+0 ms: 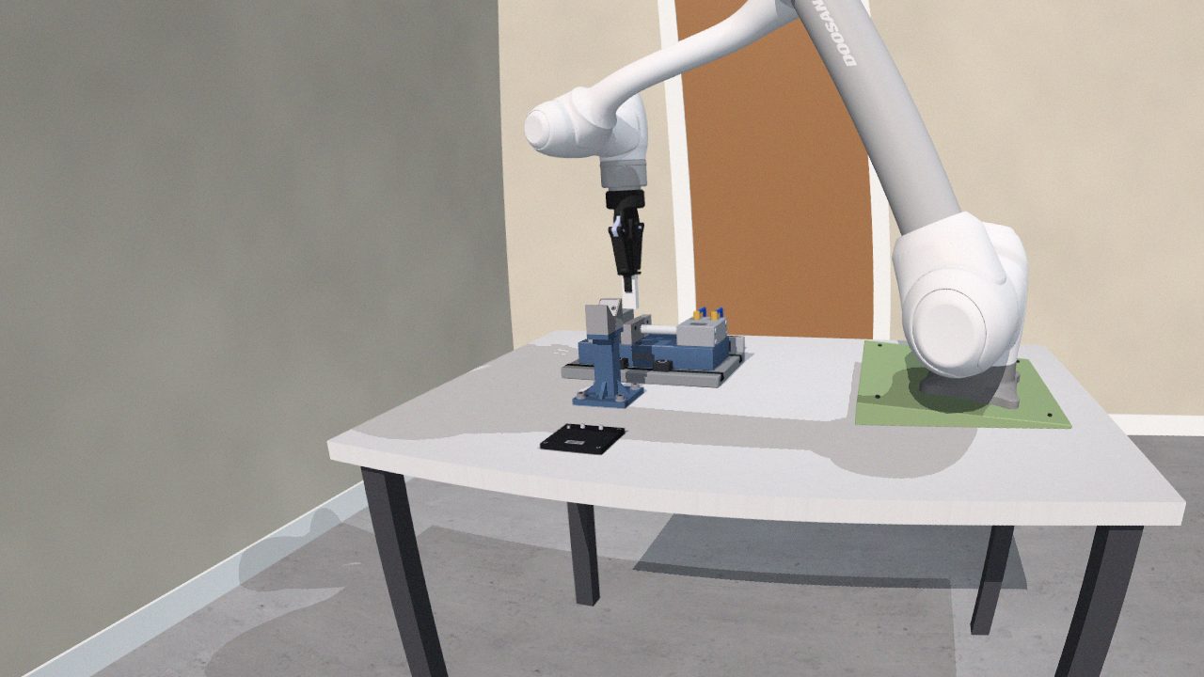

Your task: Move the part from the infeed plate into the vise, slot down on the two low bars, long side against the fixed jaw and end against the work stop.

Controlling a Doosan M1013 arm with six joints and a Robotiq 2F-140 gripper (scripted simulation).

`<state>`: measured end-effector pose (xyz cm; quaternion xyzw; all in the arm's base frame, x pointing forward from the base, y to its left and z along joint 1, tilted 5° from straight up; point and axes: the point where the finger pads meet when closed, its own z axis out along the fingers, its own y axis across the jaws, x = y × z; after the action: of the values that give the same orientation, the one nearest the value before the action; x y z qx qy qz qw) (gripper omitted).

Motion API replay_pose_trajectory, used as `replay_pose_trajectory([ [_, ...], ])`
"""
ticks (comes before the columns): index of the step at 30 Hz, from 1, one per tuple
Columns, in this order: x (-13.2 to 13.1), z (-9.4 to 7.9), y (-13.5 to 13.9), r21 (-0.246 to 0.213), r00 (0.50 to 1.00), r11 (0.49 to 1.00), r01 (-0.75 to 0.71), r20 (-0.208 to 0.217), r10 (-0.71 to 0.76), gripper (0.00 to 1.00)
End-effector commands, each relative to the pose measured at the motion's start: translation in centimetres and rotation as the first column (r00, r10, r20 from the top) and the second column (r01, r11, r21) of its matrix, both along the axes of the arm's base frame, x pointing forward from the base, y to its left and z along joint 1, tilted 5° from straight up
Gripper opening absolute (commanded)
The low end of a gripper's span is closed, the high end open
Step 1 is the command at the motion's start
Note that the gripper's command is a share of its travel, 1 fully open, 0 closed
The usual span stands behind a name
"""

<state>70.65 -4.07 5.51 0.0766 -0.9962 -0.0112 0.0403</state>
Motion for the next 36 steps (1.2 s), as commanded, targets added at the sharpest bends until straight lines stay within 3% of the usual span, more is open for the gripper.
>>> replay_pose_trajectory([
  [1,0.0,0.0,-0.2,0.000,1.000,1.000,0.000,0.000,0.000,0.00],
  [19,0.1,0.8,-0.2,0.000,1.000,1.000,0.000,0.000,0.000,0.00],
  [36,0.4,4.2,-0.3,0.000,1.000,1.000,0.000,0.000,0.000,0.00],
])
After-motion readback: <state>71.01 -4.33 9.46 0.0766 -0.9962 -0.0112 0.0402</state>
